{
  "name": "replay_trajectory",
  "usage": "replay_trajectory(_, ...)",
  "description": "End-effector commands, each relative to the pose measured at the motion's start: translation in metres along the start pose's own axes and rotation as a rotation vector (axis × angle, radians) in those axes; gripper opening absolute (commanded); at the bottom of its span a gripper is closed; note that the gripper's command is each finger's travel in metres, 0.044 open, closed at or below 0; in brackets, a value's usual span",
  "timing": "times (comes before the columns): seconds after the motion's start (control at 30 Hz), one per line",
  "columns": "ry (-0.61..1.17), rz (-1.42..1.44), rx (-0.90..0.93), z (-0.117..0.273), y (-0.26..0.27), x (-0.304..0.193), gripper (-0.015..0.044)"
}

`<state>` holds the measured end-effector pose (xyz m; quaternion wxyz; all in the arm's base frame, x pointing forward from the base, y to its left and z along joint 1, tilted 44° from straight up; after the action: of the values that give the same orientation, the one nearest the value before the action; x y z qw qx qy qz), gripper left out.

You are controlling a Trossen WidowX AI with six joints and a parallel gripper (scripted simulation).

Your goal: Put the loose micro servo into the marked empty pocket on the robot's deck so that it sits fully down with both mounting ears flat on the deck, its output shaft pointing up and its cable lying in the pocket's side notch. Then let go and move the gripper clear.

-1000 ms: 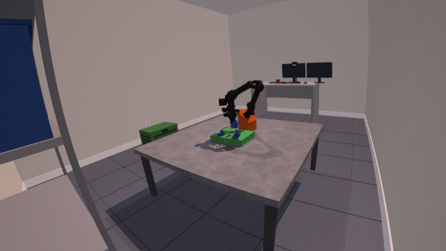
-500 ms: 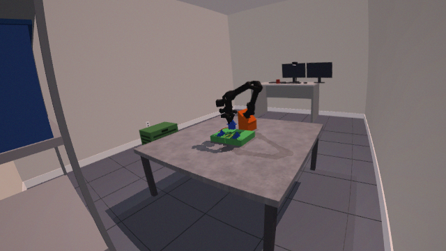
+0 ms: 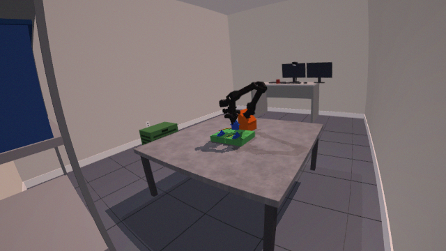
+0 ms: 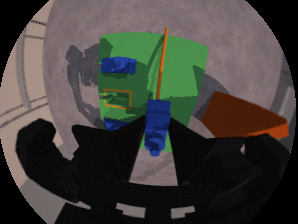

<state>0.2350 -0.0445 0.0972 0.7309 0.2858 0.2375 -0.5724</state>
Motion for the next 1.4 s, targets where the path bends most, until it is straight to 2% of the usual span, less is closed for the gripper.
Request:
replay_trajectory(0.0, 0.006, 0.019, 0.002, -0.0003, -0.0015, -0.0032, 0.0)
replay_trajectory(1.37, 0.004, 1.406, 0.006, -0.0003, -0.0014, -0.0032, 0.0)
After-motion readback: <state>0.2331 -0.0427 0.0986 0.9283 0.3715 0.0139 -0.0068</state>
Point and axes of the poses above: the point midway between the two fingers, 35 mm back from their tips, its own z axis back along the fingers, its own y axis across the jaws, x = y × z, the point moved 9 cm from there along z, back along the fingers, and after that the axes turned 1 degree about -z, right-handed, at the moved point
